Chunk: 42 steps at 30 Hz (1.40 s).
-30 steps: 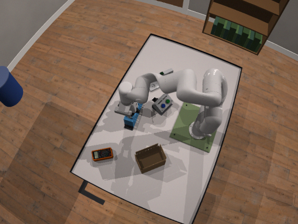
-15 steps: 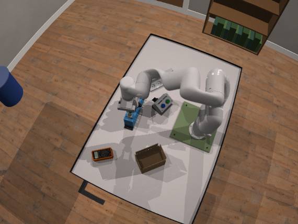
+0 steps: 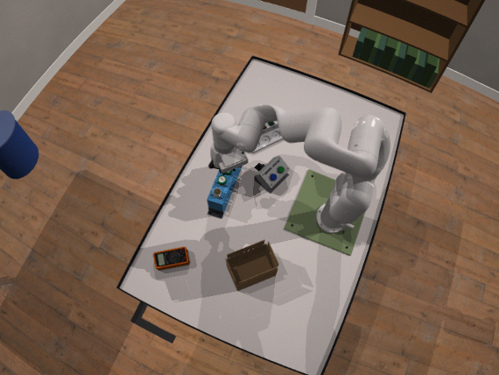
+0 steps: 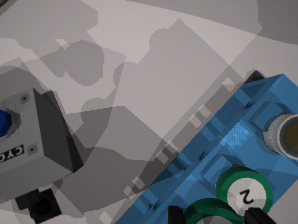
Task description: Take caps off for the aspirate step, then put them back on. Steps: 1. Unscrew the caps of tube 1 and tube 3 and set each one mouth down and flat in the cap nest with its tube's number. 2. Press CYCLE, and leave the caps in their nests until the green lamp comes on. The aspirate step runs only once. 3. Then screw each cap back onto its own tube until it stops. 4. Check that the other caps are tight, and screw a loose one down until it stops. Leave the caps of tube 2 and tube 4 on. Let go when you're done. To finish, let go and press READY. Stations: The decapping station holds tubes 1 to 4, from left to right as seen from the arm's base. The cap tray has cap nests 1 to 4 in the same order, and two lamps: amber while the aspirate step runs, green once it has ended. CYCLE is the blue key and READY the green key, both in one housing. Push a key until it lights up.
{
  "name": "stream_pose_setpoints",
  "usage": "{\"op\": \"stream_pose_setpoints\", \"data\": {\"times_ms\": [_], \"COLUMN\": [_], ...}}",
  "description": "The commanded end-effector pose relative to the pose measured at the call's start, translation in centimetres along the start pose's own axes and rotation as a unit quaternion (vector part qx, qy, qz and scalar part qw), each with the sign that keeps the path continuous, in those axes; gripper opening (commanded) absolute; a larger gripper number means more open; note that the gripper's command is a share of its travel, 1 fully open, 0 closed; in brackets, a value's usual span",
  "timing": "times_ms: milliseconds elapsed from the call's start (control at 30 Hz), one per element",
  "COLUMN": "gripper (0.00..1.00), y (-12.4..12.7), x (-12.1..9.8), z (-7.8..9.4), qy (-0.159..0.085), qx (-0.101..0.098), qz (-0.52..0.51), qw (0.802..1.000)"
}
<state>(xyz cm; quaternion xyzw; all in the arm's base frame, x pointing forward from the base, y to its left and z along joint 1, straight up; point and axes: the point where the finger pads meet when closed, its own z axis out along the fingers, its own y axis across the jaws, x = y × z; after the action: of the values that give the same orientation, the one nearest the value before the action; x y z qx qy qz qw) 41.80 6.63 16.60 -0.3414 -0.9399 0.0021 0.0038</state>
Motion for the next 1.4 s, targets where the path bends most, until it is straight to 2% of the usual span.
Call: {"op": "stream_pose_setpoints", "data": {"times_ms": [0, 300, 367, 867, 933, 1067, 1367], "gripper": [0.0, 0.0, 0.0, 0.0, 0.0, 0.0, 0.0], "y": [-2.6, -7.0, -7.0, -14.9, -14.9, -17.5, -17.7], "x": [-2.3, -5.8, -5.8, -12.2, -12.2, -14.2, -14.4], "z": [-0.2, -0.2, -0.2, -0.1, -0.1, -0.1, -0.1], "qy": [-0.003, -0.003, -0.003, -0.003, -0.003, -0.003, -0.003], "qx": [-0.004, -0.003, -0.003, -0.003, -0.003, -0.003, -0.003], "qz": [-0.057, -0.057, -0.057, -0.057, -0.057, -0.057, -0.057], "qw": [0.998, 0.998, 0.998, 0.998, 0.998, 0.998, 0.998]}}
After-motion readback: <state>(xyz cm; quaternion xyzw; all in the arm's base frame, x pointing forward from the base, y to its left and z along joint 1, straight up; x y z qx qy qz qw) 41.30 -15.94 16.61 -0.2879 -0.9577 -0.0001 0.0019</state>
